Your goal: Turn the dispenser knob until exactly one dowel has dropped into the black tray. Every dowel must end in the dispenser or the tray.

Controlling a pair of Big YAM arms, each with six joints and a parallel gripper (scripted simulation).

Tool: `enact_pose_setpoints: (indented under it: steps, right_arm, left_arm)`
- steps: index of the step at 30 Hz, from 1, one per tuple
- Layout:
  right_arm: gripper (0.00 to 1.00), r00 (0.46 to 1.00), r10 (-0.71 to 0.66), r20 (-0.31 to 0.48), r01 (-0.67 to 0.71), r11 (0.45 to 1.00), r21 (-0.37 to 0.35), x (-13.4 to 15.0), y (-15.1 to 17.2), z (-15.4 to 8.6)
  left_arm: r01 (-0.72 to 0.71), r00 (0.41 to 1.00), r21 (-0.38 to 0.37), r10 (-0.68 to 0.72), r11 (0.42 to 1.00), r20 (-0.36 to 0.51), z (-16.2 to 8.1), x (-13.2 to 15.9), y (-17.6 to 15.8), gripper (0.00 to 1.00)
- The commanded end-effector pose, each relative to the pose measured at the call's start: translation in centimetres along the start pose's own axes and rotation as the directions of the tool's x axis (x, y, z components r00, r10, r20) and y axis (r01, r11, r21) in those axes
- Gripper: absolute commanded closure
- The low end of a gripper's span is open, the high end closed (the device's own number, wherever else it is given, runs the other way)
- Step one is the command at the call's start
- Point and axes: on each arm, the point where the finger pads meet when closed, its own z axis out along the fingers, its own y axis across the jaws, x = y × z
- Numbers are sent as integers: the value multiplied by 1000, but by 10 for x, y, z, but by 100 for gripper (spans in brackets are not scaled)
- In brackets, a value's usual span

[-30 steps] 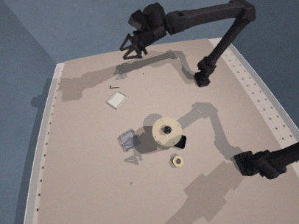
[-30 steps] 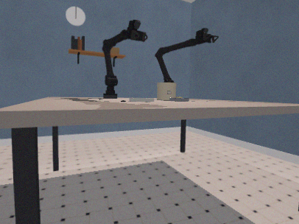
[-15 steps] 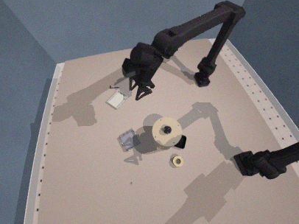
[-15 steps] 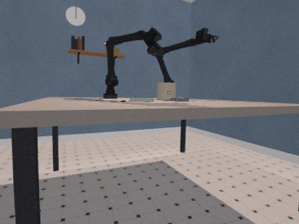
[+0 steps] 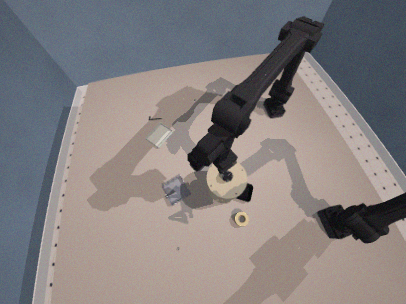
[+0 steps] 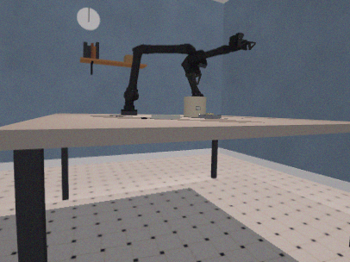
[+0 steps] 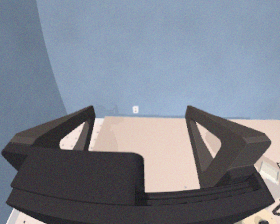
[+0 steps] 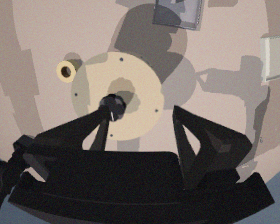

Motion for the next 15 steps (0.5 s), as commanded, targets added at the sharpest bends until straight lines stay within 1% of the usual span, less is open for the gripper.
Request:
enact_pose_setpoints:
  steps: [1,4,7,10,12,13,14,15]
  right_arm:
    - [31,999,-19,-39,19,1000,-3,-10,34,-14]
    - [31,995,-41,-94,42,999,9,-1,49,-6]
    - [31,990,-55,-130,58,998,18,6,57,0]
    - [31,989,-36,-143,40,999,26,5,45,2]
    - [31,989,-36,-143,40,999,26,5,45,2]
    - [31,989,-32,-147,37,999,28,7,39,6]
    - [31,972,-71,-224,80,996,34,34,48,33]
    - [31,972,-80,-222,89,996,32,35,53,33]
  left_arm:
    - [-44,996,6,44,999,76,2,-46,-4,0]
    - [-44,996,6,44,999,76,2,-46,-4,0]
    - [-44,996,6,44,999,76,2,-46,-4,0]
    - [-44,996,6,44,999,76,2,-46,-4,0]
    - [-44,996,6,44,999,76,2,-46,-4,0]
    - [-44,996,6,44,999,76,2,-46,-4,0]
    - [-44,996,6,44,999,76,2,-46,-4,0]
    - [-44,996,6,44,999,76,2,-46,-4,0]
